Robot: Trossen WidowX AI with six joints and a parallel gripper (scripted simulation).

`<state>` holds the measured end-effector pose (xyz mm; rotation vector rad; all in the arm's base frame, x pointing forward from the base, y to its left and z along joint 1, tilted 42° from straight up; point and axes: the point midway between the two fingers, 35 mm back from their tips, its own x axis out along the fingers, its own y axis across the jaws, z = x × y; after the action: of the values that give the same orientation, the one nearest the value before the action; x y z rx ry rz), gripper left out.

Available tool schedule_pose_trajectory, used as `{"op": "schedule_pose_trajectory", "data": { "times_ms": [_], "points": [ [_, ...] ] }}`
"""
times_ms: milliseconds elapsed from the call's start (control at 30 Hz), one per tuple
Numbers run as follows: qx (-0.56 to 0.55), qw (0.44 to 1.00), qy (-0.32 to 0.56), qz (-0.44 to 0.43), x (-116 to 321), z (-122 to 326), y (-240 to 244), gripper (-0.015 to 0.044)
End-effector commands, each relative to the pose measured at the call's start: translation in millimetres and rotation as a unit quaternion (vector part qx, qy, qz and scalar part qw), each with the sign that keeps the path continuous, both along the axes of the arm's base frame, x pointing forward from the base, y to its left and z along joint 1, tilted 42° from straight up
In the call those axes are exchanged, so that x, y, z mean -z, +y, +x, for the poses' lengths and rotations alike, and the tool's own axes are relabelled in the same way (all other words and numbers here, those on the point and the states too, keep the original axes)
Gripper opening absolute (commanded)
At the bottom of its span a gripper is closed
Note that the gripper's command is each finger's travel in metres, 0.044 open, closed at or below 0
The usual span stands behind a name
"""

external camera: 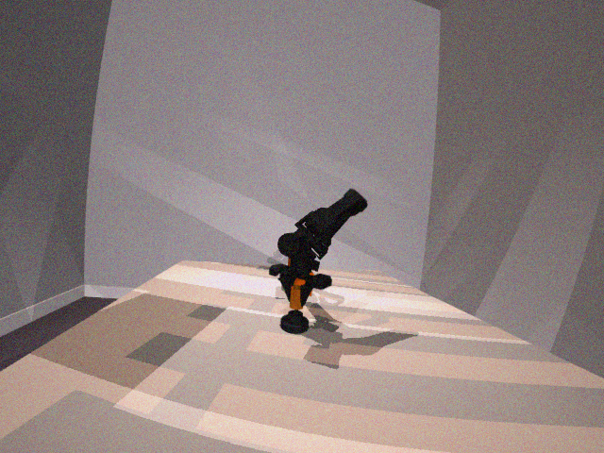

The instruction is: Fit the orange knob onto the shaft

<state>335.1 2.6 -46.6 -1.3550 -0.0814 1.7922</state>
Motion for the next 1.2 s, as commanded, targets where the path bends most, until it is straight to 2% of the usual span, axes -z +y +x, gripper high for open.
{"op": "schedule_pose_trajectory", "data": {
  "times_ms": [0,800,1000,1167],
  "points": [
    [-0.009,1.000,-0.009,0.001,1.3,-0.1,0.4,0.0000],
    [0.001,1.000,-0.001,0.000,-1.8,0.7,-1.3,0.0000],
    [0.105,0.990,0.090,-0.005,-1.3,0.7,-1.1,0.0000],
    [0.220,0.957,0.190,-0.010,0.1,0.0,-0.5,0.0000]
  ]
}}
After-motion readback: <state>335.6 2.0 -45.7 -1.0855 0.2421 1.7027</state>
